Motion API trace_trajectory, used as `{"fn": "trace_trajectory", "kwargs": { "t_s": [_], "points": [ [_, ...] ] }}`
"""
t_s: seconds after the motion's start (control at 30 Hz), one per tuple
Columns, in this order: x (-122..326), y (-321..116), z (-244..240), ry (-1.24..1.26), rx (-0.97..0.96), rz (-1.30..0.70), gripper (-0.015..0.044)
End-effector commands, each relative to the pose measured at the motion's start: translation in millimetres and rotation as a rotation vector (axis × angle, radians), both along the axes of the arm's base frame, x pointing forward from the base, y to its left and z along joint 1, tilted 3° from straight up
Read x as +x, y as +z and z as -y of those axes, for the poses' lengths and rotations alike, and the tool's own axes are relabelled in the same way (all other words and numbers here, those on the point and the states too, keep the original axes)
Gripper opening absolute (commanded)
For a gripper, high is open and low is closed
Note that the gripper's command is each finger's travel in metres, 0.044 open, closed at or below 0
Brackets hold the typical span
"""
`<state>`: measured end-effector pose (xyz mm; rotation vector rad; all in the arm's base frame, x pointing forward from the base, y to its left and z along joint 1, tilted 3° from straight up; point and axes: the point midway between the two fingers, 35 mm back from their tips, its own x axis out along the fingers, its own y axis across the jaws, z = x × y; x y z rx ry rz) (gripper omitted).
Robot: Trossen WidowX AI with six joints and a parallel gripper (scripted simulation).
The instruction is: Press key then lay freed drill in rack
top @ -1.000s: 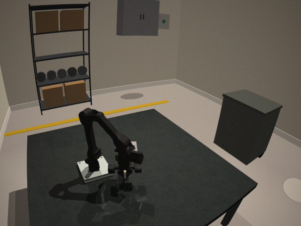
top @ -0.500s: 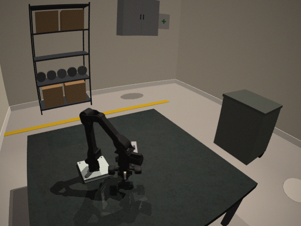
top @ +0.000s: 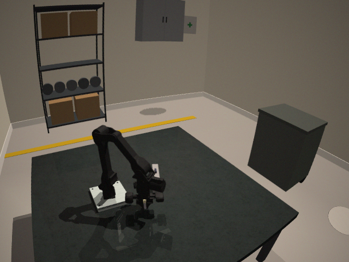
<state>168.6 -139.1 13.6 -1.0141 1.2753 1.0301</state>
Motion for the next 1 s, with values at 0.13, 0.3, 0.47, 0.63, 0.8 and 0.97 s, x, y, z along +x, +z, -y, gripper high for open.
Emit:
{"fn": "trace_trajectory", "kwargs": {
  "t_s": [0.13,0.3,0.47,0.63,0.8,0.97],
  "points": [
    [-2.7,-8.0,-2.0,-0.001,0.007,-0.012,0.0],
    [-2.9,-8.6,-2.4,-0.001,0.007,-0.012,0.0],
    [-2.9,-9.0,-2.6,-0.001,0.007,-0.012,0.0],
    [-2.9,-9.2,-3.0,-0.001,0.007,-0.012,0.0],
    [-2.8,-9.3,-3.4,-0.001,0.007,-0.012,0.0],
    [-2.6,-9.3,-3.8,-0.001,0.007,-0.012,0.0]
  ]
}}
